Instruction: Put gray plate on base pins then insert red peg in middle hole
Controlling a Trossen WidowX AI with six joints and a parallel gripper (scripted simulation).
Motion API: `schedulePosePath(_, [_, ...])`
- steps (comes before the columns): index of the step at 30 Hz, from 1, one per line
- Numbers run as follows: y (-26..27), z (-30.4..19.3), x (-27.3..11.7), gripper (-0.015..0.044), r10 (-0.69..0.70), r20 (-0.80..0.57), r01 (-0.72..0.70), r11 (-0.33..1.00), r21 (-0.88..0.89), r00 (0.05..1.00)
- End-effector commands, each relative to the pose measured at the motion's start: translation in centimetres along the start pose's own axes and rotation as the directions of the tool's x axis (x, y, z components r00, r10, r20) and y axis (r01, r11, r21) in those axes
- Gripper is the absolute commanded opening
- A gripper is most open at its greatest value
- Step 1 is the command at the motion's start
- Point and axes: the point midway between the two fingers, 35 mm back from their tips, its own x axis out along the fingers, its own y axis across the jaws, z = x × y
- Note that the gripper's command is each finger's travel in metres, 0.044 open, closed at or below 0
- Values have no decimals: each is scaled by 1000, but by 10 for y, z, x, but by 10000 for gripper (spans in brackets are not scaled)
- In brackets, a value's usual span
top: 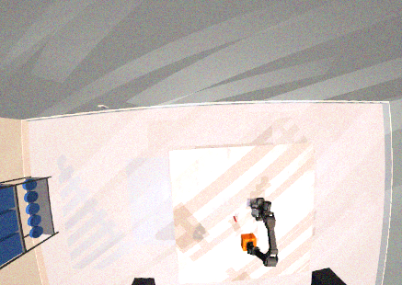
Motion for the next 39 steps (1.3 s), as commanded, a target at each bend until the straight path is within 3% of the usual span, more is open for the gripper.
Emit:
schedulePosePath(1, [-1,1,1,0,-3,3,3,1000,-4,1000])
schedulePosePath(35, [-2,0,36,0,-3,0,3,1000,-1,1000])
schedulePosePath(39, [-2,0,36,105,-3,0,3,1000,-1,1000])
